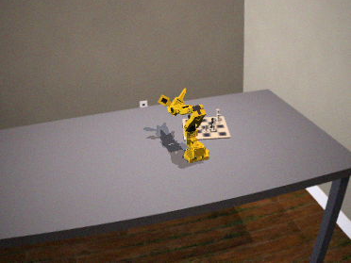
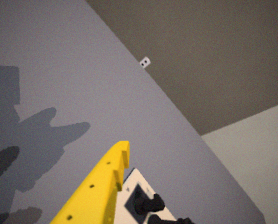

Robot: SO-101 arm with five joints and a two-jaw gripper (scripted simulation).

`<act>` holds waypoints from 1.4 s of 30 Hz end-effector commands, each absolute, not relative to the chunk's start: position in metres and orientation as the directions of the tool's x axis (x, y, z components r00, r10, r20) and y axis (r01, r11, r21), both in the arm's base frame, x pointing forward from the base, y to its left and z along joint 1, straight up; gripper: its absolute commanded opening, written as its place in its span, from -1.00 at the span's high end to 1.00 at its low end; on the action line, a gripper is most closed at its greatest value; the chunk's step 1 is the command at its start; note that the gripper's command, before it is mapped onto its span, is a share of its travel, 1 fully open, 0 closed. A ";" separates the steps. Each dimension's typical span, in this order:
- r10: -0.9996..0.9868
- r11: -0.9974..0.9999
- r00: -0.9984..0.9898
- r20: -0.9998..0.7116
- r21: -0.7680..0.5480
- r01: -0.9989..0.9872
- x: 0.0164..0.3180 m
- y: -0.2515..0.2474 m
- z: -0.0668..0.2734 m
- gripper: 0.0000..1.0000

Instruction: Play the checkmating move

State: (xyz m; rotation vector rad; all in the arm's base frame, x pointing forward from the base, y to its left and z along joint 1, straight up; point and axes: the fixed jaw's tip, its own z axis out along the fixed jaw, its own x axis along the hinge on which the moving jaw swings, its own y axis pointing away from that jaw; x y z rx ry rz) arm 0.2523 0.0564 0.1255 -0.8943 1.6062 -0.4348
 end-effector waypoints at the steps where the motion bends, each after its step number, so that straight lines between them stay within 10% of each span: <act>1: -0.711 0.688 -0.082 -0.698 -0.668 -0.284 0.251 0.043 0.133 -0.73; 42: -0.230 0.949 -0.475 -0.849 -0.304 0.085 0.193 -0.040 0.152 -0.19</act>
